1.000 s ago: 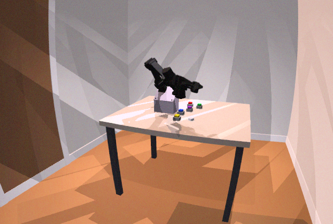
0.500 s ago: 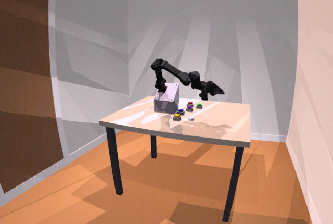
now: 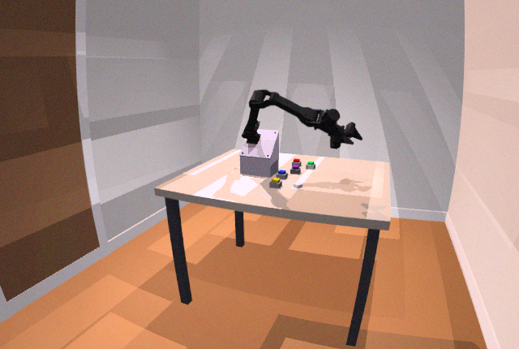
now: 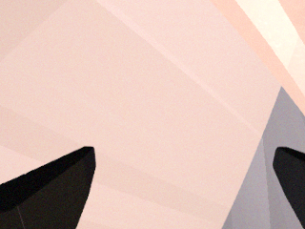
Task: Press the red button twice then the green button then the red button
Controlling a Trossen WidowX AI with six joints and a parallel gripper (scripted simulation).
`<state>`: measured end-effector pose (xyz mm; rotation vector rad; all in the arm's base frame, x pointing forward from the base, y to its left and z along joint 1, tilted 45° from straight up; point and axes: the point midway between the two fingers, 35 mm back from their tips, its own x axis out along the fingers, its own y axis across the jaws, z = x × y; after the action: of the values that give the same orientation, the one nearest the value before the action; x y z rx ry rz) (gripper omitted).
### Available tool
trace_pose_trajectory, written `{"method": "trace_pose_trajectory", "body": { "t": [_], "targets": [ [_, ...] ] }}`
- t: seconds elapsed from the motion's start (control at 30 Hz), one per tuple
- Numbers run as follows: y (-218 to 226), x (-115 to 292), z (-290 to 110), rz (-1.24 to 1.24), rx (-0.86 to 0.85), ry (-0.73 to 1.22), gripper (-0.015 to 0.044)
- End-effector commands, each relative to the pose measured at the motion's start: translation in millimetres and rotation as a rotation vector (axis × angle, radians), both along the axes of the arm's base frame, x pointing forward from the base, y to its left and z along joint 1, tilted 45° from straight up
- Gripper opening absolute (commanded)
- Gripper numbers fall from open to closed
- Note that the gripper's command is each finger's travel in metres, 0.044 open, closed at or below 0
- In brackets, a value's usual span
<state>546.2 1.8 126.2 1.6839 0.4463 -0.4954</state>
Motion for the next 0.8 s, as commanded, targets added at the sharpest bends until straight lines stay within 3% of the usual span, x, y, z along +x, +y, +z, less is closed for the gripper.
{"method": "trace_pose_trajectory", "body": {
  "t": [0.0, 0.37, 0.77],
  "targets": [
    [43.6, -20.4, -57.4, 0.105, -0.102, 0.171, 0.04],
    [129.2, -110.5, -172.6, 0.431, -0.417, 0.558, 0.04],
    [161.6, -266.9, -261.2, 0.95, -0.966, 1.006, 0.04]
  ]
}}
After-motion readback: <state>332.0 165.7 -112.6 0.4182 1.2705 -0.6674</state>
